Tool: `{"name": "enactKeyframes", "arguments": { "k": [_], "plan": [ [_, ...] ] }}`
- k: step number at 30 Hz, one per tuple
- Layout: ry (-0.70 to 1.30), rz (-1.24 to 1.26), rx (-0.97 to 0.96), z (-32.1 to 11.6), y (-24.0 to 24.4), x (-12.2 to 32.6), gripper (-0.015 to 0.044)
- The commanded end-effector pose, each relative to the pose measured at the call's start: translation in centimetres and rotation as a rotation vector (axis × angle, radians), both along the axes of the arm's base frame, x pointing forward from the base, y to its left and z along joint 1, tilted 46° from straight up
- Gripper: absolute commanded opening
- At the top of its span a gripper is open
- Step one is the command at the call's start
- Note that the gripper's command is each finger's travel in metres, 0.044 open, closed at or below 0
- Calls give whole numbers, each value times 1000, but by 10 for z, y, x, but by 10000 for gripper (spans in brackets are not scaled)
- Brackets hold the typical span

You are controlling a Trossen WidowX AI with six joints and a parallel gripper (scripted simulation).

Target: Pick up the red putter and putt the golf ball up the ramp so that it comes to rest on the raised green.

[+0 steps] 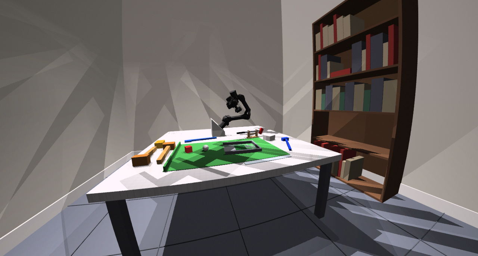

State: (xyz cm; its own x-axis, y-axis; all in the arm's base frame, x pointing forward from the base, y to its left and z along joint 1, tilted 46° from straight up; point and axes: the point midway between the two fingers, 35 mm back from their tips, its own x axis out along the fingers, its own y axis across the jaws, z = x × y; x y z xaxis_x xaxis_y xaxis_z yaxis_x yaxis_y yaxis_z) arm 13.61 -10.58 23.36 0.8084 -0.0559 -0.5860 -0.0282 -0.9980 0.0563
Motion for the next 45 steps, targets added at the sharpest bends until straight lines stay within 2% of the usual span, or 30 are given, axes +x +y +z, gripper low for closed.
{"name": "enactKeyframes", "arguments": {
  "k": [1,8,21,34,45],
  "plan": [
    [13,496,-363,-12,5,19,440],
    [-113,1034,-776,-24,19,41,440],
    [-416,1561,-1241,-40,43,66,440],
    [-883,1920,-1746,-57,70,86,440],
    [-1423,2011,-2200,-72,98,98,440]
  ]
}}
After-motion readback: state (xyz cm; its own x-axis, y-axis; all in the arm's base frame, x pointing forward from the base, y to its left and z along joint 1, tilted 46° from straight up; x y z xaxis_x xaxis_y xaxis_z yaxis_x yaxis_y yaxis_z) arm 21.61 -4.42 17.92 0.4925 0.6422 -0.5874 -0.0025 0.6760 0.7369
